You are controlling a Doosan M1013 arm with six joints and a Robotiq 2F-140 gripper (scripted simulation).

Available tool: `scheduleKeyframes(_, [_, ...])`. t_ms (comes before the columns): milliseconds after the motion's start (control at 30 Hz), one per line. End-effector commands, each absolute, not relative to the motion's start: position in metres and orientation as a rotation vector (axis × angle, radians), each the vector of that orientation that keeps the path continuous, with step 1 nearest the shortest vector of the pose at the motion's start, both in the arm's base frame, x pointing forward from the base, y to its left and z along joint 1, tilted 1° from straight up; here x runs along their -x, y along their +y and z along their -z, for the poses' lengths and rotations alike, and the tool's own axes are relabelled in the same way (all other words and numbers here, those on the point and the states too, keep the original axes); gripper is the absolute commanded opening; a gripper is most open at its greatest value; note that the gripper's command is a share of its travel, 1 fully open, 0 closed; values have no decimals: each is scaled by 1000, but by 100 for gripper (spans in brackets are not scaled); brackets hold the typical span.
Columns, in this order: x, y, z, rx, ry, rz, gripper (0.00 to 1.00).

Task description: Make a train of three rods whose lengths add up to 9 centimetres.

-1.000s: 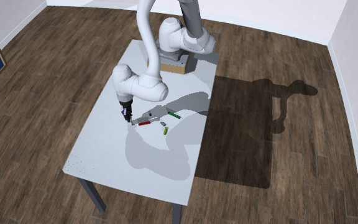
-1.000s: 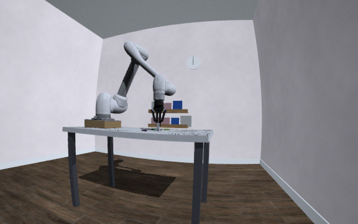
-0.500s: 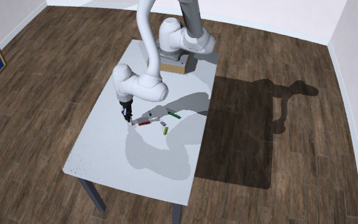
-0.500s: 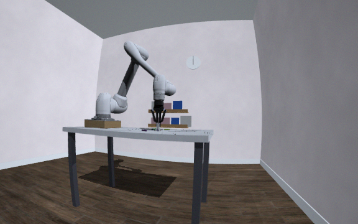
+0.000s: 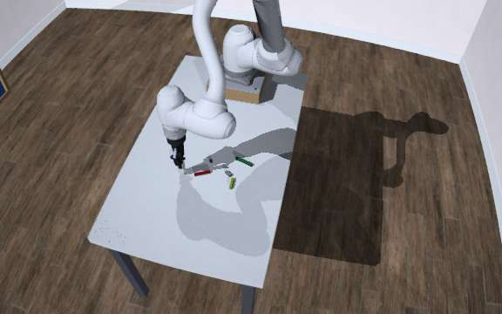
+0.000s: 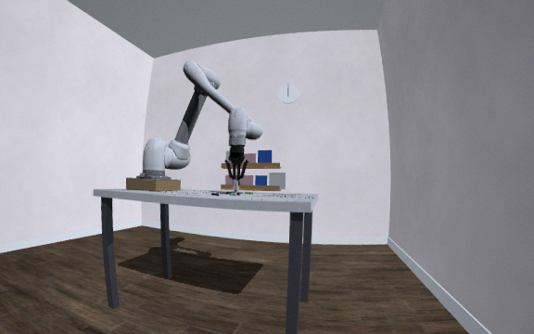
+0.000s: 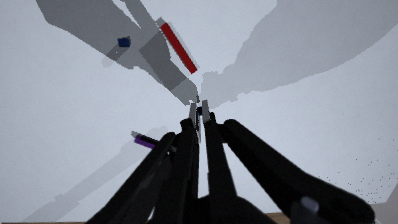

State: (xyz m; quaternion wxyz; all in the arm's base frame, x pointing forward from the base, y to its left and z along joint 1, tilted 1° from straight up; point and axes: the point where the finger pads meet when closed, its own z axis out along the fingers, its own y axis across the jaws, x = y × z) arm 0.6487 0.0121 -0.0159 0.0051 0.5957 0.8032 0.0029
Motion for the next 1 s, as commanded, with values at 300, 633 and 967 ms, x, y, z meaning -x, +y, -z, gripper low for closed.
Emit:
scheduleKeyframes(300, [-648,12,-54,-1866,2515,-9,3])
scheduleKeyframes(633, [-648,12,-66,-1866,2515,-9,3])
scheduleKeyframes(967, [-602,15,-66,-1499,2749,-7,3])
